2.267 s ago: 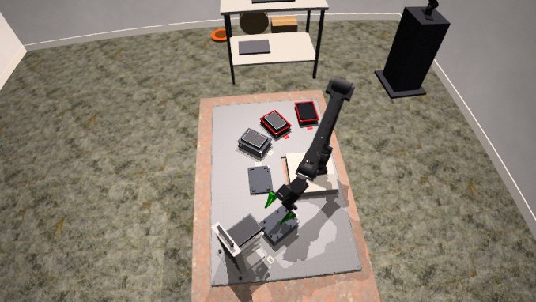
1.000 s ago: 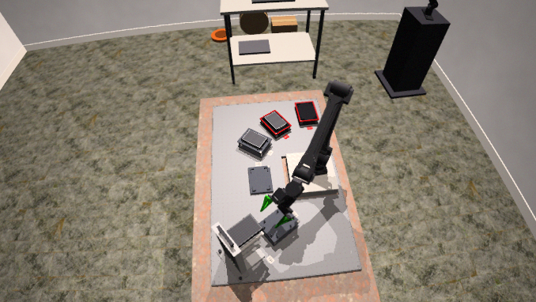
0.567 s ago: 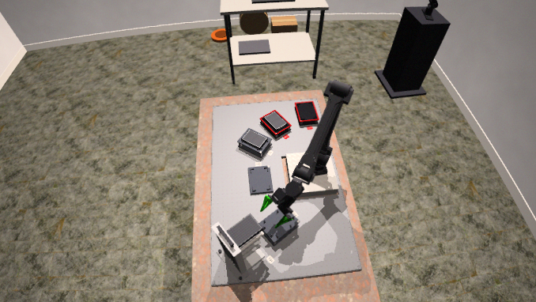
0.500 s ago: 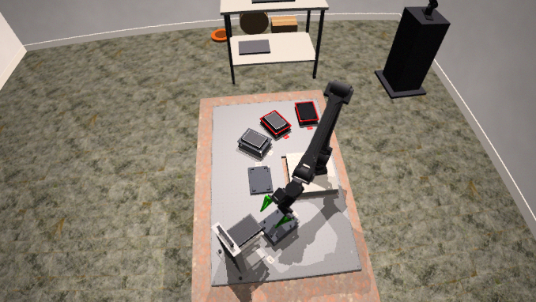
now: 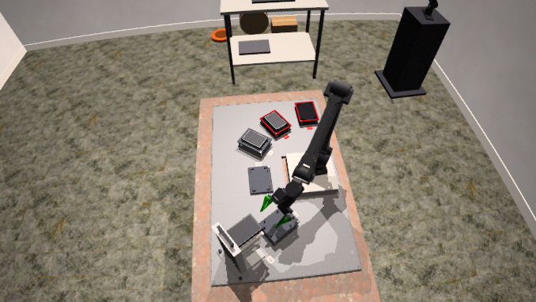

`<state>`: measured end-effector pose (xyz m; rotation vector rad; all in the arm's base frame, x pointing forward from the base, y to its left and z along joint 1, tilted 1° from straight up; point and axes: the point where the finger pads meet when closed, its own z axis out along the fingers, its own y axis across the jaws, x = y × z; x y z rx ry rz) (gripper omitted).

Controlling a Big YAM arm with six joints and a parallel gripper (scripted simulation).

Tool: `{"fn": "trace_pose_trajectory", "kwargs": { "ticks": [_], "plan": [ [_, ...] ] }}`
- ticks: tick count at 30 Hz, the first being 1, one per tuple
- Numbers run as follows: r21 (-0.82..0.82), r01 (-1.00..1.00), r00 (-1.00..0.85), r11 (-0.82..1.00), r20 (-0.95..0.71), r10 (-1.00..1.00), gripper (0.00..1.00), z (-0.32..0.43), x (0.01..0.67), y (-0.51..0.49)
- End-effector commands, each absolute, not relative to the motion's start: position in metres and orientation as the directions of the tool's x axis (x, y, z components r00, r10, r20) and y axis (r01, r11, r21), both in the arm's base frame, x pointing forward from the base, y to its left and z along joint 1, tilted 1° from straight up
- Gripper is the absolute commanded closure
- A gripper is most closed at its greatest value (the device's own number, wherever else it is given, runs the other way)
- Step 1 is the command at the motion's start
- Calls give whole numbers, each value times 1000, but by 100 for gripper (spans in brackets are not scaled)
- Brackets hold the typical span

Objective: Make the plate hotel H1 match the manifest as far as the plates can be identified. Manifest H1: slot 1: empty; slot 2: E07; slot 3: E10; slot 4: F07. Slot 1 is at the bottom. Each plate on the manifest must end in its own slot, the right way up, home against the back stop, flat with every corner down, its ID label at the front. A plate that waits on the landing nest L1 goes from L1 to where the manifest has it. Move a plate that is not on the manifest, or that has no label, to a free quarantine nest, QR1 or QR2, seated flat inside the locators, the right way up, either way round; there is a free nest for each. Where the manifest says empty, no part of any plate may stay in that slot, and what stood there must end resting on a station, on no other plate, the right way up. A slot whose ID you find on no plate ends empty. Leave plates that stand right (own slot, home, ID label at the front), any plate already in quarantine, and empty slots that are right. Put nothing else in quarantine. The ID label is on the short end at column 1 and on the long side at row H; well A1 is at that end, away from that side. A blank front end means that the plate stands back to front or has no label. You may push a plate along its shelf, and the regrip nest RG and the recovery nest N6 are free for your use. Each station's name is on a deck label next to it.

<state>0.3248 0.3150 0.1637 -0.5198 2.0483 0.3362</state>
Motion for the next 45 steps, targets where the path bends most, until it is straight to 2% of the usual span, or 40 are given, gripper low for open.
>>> {"fn": "trace_pose_trajectory", "kwargs": {
  "ticks": [1, 19, 23, 45],
  "plan": [
    [44, -490, -416, 871, -889, -190, 0, 188, 336, 326],
    [43, -489, -398, 871, -900, -179, 0, 197, 343, 330],
    [35, -494, -434, 869, -876, -211, 0, 175, 318, 316],
    [43, -493, -435, 869, -877, -204, 0, 156, 303, 310]
  ]
}}
